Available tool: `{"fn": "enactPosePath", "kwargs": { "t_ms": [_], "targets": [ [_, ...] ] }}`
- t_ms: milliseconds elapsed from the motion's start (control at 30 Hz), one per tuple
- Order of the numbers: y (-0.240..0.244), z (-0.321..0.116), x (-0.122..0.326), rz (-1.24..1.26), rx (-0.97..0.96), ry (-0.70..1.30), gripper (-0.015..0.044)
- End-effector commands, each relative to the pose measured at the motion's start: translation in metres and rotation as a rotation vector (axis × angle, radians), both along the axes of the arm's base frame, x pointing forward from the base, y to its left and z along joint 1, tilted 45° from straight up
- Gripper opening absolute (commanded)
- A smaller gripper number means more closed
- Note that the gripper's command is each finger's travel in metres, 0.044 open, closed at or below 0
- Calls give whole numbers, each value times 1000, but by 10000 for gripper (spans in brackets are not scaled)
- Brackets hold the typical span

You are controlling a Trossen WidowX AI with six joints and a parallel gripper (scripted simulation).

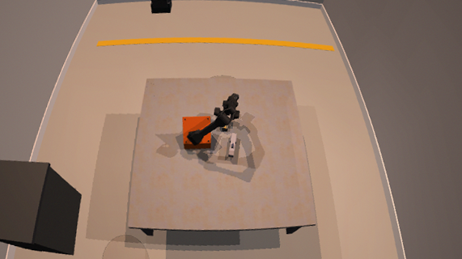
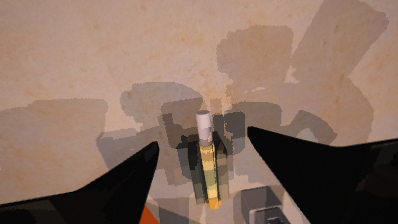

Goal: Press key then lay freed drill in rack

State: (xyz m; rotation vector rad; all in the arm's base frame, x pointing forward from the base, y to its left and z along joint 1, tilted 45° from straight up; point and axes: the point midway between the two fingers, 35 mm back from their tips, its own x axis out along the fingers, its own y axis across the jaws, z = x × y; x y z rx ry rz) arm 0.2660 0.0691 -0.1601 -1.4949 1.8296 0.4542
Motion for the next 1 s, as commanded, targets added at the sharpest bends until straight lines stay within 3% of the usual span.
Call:
{"fn": "enactPosePath", "kwargs": {
  "t_ms": [0,400,700,967],
  "targets": [
    [13,12,2,-9,5,-3,440],
    [38,29,6,-19,33,-40,440],
    [144,44,14,-299,507,-418,440],
    [247,94,1,-569,996,-515,440]
  ]
}}
